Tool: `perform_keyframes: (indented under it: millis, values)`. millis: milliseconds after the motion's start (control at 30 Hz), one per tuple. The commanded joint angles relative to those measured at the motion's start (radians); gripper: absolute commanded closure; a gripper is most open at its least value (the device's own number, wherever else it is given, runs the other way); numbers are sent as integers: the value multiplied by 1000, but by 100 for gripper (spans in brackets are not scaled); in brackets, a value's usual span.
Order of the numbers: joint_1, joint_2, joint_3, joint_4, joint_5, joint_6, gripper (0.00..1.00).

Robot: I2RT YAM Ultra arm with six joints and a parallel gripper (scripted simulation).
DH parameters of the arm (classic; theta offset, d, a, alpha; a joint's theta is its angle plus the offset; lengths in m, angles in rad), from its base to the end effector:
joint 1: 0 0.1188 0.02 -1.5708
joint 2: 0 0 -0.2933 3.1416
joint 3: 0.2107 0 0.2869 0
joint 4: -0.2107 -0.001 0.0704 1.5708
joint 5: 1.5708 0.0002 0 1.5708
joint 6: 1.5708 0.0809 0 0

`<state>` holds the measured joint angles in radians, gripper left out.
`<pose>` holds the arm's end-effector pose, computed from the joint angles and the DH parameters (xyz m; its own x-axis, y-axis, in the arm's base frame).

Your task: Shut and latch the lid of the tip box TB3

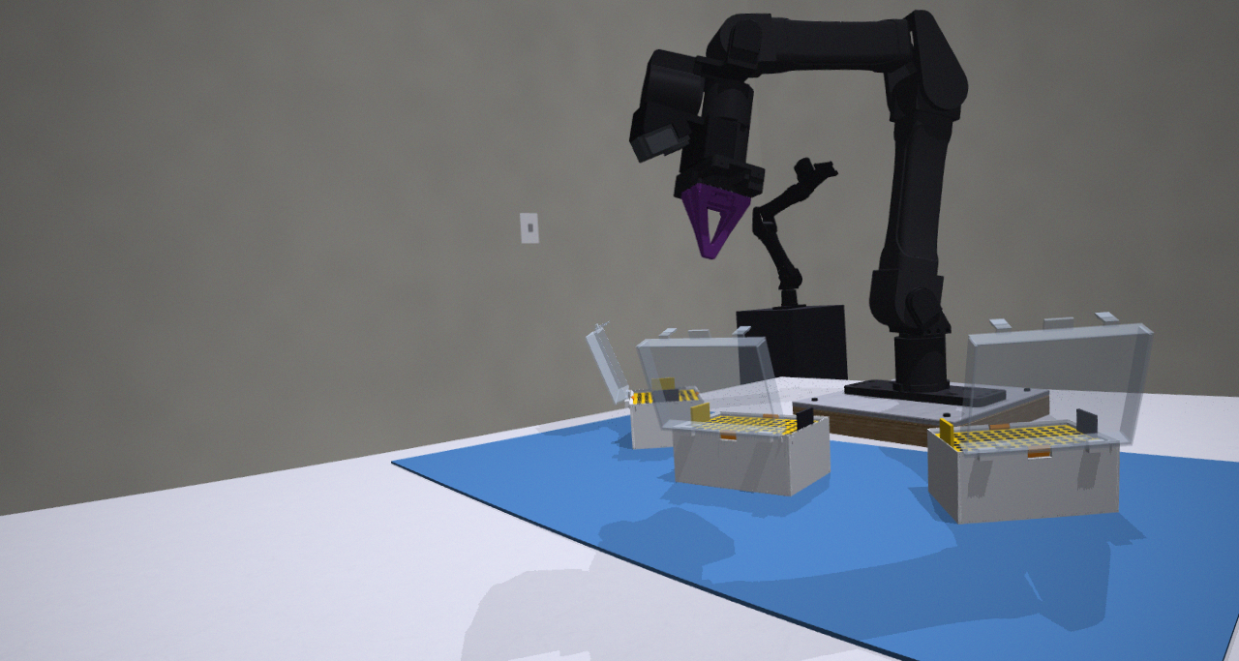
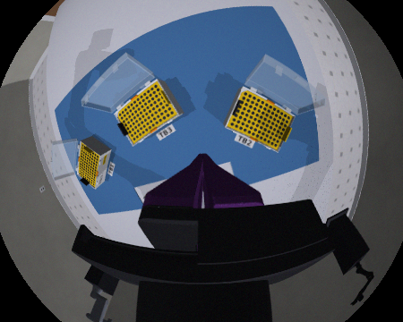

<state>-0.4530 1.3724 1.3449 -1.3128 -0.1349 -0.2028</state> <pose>0.2556 -0.1112 0.3120 -0.9392 0.2352 -0.2502 0.2214 0.9717 0.0822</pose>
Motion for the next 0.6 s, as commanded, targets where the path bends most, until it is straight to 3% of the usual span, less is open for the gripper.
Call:
perform_keyframes:
  millis: [0, 233, 567]
  values:
    - [43, -35, -22, 2, 19, 26, 100]
    - [128, -75, -79, -4, 47, 37, 100]
    - [305, -177, -217, 3, 99, 109, 100]
